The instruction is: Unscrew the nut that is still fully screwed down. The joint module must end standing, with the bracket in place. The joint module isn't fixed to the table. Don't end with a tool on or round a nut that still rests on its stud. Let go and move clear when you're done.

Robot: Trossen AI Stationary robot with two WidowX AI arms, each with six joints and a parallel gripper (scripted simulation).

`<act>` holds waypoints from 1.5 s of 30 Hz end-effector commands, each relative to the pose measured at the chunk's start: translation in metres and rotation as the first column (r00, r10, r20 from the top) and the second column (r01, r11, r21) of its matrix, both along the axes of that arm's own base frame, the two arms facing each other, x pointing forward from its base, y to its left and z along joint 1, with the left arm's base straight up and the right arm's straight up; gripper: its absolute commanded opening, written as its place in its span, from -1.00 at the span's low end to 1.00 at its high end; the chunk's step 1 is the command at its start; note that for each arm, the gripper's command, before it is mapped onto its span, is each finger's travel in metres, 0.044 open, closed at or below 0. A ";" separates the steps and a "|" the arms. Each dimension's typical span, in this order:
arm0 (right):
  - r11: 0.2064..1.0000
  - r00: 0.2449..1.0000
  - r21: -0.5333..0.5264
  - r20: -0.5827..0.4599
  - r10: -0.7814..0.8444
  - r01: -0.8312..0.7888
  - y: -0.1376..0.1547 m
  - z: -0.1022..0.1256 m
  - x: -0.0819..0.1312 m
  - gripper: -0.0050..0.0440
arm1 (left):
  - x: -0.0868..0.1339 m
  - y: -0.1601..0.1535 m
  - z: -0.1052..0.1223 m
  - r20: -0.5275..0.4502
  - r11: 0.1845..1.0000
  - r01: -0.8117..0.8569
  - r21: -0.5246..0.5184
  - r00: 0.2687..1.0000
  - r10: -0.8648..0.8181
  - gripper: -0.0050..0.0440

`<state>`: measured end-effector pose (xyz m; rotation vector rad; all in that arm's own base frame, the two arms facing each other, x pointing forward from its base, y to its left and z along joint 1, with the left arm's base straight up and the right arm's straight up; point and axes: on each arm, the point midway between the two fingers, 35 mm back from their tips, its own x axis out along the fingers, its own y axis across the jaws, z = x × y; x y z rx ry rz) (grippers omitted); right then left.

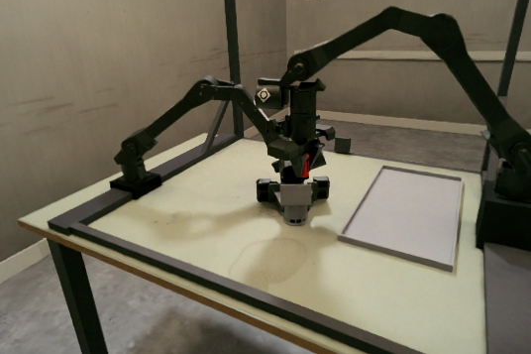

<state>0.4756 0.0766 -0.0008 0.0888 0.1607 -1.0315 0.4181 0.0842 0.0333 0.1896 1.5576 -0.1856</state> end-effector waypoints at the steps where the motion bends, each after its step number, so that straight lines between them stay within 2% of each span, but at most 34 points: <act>1: 1.000 0.999 0.023 0.047 -0.002 0.001 0.001 0.023 0.005 0.20 | 0.000 0.002 0.002 0.005 0.997 -0.080 -0.001 0.997 0.080 -0.27; 6: 1.000 0.999 0.023 0.047 -0.002 0.001 0.001 0.023 0.005 0.20 | 0.000 0.002 0.002 0.005 0.959 -0.282 -0.003 0.959 0.282 -0.27; 12: 1.000 0.999 0.023 0.047 -0.002 0.001 0.001 0.023 0.005 0.20 | 0.000 0.002 0.002 0.004 0.862 -0.507 -0.006 0.862 0.507 -0.27; 17: 1.000 0.999 0.023 0.047 -0.002 0.001 0.001 0.023 0.005 0.20 | 0.000 0.002 0.002 0.004 0.862 -0.507 -0.006 0.862 0.507 -0.27; 23: 1.000 0.999 0.023 0.047 -0.002 0.001 0.001 0.023 0.005 0.20 | 0.000 0.002 0.002 0.004 0.712 -0.702 -0.008 0.712 0.702 -0.27; 29: 1.000 0.999 0.023 0.047 -0.002 0.001 0.001 0.023 0.005 0.20 | 0.000 0.002 0.002 0.002 0.519 -0.855 -0.010 0.519 0.855 -0.27; 34: 1.000 0.999 0.023 0.047 -0.002 0.001 0.001 0.023 0.005 0.20 | 0.000 0.002 0.002 0.002 0.519 -0.855 -0.010 0.519 0.855 -0.27; 45: 1.000 0.999 0.023 0.047 -0.002 0.001 0.001 0.023 0.005 0.20 | 0.000 0.002 0.002 -0.002 0.093 -0.996 -0.012 0.093 0.996 -0.27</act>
